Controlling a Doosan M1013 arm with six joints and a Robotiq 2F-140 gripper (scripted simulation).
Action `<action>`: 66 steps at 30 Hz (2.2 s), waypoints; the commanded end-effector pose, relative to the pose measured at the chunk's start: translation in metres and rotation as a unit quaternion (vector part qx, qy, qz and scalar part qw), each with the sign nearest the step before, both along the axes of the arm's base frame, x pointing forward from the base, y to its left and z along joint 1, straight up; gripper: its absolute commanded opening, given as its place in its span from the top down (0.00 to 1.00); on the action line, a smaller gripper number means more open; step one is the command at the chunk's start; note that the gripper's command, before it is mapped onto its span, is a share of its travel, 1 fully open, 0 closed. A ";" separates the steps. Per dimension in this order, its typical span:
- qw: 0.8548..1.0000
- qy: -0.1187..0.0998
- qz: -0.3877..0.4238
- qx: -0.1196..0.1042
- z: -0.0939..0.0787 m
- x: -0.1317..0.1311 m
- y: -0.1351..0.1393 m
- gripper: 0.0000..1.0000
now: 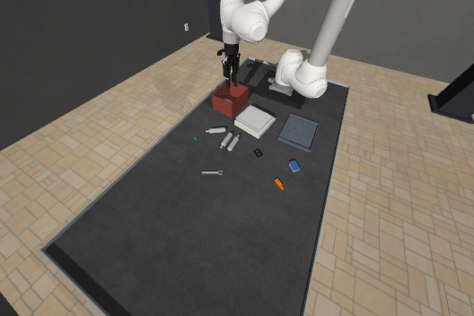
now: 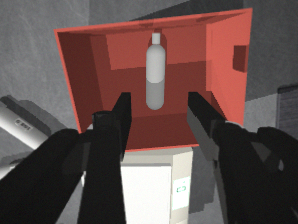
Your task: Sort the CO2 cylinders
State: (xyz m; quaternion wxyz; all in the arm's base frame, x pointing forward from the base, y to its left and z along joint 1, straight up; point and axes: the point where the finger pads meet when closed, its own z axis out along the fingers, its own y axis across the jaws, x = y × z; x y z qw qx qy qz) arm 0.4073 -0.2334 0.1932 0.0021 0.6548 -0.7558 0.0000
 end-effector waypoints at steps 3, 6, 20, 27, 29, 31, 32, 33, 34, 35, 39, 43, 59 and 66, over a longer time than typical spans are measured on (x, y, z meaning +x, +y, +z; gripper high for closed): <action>1.000 -0.001 0.000 0.000 0.005 0.000 0.000 0.60; 1.000 -0.001 0.000 0.000 0.006 0.000 0.000 0.60; 0.957 0.000 0.291 -0.002 0.014 0.123 0.036 0.68; 0.901 0.000 0.433 -0.005 0.012 0.189 0.077 0.68; 0.847 0.000 0.531 -0.007 0.009 0.236 0.108 0.68; 0.820 0.001 0.573 -0.007 0.007 0.257 0.123 0.68; 0.801 0.001 0.598 -0.008 0.006 0.270 0.132 0.68; 0.783 0.001 0.623 -0.007 0.004 0.283 0.140 0.68; 0.764 0.001 0.646 -0.007 0.004 0.285 0.141 0.68; 0.744 0.001 0.668 -0.007 0.004 0.285 0.141 0.68; 0.664 0.002 0.748 -0.002 0.003 0.285 0.141 0.68; 0.636 0.002 0.772 0.002 -0.002 0.285 0.141 0.68; 0.636 0.002 0.772 0.002 -0.069 0.285 0.140 0.68; 0.636 0.002 0.772 0.002 -0.097 0.285 0.140 0.68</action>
